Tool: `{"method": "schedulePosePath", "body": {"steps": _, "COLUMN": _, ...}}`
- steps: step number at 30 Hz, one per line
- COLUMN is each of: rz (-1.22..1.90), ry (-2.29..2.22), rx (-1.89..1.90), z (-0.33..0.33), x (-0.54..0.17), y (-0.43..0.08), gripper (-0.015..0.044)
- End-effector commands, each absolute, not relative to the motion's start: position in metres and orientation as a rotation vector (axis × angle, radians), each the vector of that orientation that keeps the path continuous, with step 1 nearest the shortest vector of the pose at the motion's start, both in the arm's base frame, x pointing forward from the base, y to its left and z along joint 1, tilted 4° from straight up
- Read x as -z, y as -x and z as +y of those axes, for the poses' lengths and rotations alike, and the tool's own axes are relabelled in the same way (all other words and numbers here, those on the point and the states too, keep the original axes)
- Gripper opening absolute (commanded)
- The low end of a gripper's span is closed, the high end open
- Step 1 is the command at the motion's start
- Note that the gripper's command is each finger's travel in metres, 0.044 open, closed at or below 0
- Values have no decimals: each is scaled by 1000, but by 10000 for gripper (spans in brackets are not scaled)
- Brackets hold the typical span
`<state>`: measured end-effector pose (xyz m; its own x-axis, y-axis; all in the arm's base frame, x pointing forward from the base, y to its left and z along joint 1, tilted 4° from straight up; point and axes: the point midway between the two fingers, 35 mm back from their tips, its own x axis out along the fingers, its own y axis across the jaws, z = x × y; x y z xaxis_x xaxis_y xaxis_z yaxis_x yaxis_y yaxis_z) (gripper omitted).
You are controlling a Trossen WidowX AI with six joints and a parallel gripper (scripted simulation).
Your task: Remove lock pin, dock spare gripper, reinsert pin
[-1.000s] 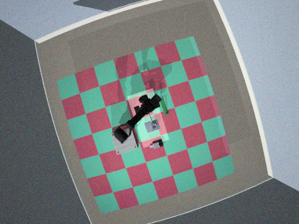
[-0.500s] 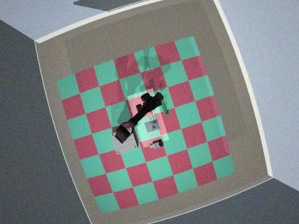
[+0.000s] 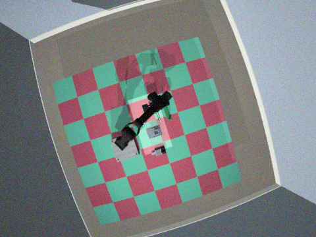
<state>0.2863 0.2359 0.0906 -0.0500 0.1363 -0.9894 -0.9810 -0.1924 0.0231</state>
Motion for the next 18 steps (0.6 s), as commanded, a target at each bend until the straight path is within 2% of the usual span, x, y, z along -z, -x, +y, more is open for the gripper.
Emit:
{"method": "schedulePosePath", "body": {"steps": 1, "rz": 1024, "ry": 1227, "rx": -1441, "z": 242, "x": -95, "y": -297, "gripper": 0}}
{"method": "schedulePosePath", "body": {"steps": 18, "rz": 1016, "ry": 1234, "rx": -1445, "z": 265, "x": -98, "y": -338, "gripper": 0}}
